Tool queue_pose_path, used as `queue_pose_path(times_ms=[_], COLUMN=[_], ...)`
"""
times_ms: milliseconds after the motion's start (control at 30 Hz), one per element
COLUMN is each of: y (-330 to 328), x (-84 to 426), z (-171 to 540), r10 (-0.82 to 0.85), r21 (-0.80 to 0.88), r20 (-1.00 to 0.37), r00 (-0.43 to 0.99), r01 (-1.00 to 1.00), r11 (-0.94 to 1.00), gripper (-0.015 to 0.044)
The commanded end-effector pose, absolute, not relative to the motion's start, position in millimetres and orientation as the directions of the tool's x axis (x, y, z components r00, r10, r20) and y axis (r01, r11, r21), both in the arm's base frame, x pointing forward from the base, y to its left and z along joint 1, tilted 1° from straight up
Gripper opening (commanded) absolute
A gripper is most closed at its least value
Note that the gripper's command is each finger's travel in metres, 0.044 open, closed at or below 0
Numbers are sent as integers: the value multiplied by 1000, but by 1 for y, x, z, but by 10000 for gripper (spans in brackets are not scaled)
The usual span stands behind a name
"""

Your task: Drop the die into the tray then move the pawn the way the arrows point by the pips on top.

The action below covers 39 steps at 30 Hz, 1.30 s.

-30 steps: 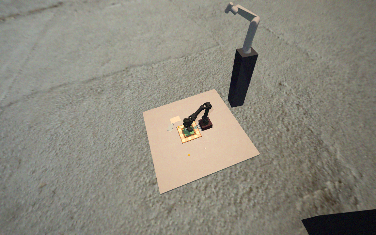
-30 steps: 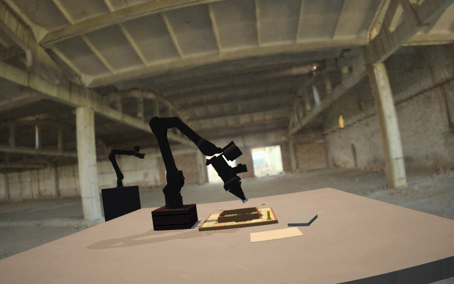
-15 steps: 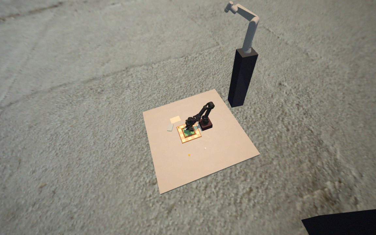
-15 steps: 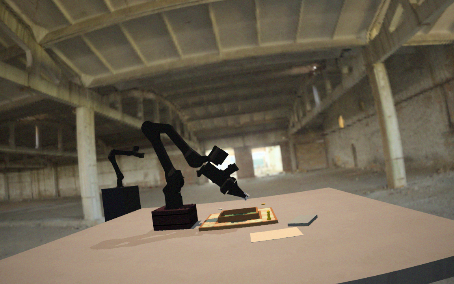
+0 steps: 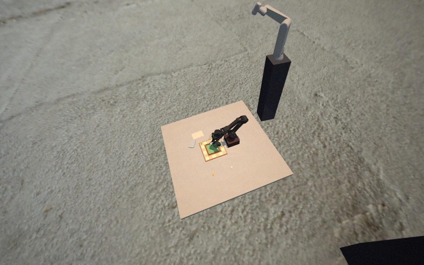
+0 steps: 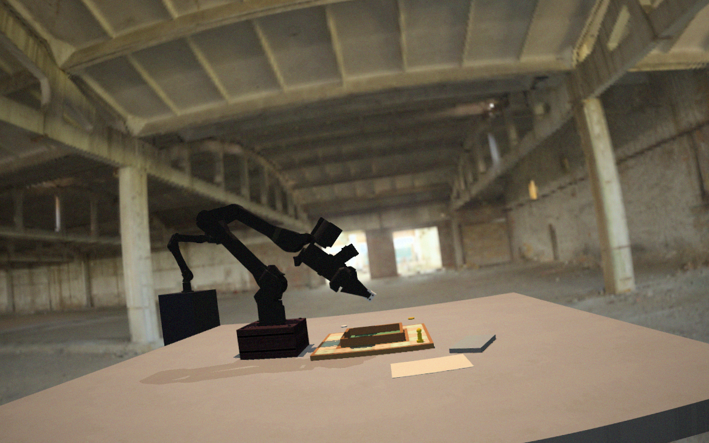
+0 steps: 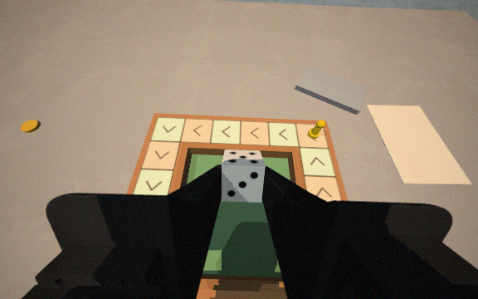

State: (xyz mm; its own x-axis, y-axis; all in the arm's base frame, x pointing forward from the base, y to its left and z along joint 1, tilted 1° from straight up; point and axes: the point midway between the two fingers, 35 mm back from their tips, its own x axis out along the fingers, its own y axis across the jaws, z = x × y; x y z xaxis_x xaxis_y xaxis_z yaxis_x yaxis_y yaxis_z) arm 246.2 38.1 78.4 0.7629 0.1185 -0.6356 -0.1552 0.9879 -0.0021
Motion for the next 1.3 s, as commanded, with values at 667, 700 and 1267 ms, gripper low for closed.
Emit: queue_pose_path(times_ms=[667, 700, 1267], y=[38, 38, 40], x=[245, 245, 263], z=[116, 119, 86], r10=[115, 115, 38], r21=[-2, -2, -2], r20=[-636, -636, -964], r00=[763, 763, 262], r01=[-151, -151, -151], r11=[989, 989, 989], gripper=[341, 367, 440])
